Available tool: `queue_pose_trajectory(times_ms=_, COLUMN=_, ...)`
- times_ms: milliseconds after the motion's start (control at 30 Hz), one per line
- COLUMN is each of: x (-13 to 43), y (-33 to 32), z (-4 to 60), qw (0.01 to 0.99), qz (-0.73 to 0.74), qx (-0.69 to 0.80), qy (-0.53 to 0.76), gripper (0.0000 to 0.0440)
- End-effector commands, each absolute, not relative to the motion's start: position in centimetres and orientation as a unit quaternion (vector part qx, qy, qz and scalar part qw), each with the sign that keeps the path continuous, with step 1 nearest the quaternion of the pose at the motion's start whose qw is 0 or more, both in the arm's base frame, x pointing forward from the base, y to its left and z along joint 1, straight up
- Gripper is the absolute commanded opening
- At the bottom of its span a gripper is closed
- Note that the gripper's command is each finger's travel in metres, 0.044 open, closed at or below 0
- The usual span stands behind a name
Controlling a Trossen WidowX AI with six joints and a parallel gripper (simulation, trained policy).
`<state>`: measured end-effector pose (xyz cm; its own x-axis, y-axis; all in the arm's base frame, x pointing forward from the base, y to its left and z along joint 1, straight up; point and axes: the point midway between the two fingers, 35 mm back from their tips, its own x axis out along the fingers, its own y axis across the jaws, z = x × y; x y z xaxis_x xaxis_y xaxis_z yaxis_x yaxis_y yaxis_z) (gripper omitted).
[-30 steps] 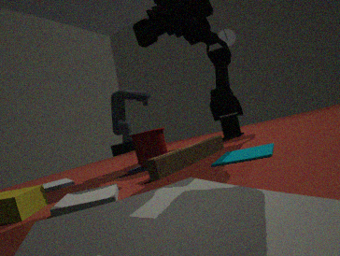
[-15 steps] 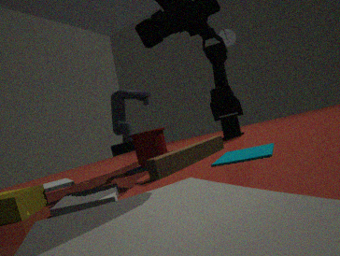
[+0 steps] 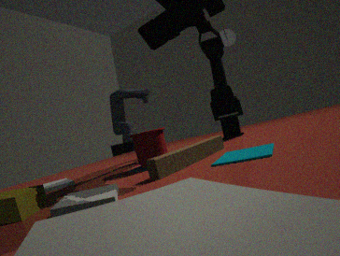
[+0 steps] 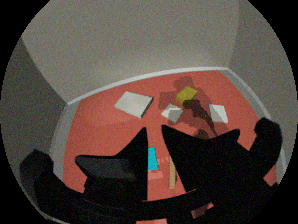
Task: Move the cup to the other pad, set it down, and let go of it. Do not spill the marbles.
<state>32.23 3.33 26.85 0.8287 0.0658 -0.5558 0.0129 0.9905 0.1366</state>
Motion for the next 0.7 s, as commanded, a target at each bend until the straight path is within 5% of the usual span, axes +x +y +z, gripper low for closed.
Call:
queue_pose_trajectory(times_ms=0, x=32.1, y=3.6, z=26.4, qw=0.943, qz=0.012, qx=0.071, qy=0.325, gripper=0.0096)
queue_pose_trajectory(times_ms=667, x=31.4, y=3.2, z=23.9, qw=0.881, qz=-0.008, qx=0.043, qy=0.472, gripper=0.0118)
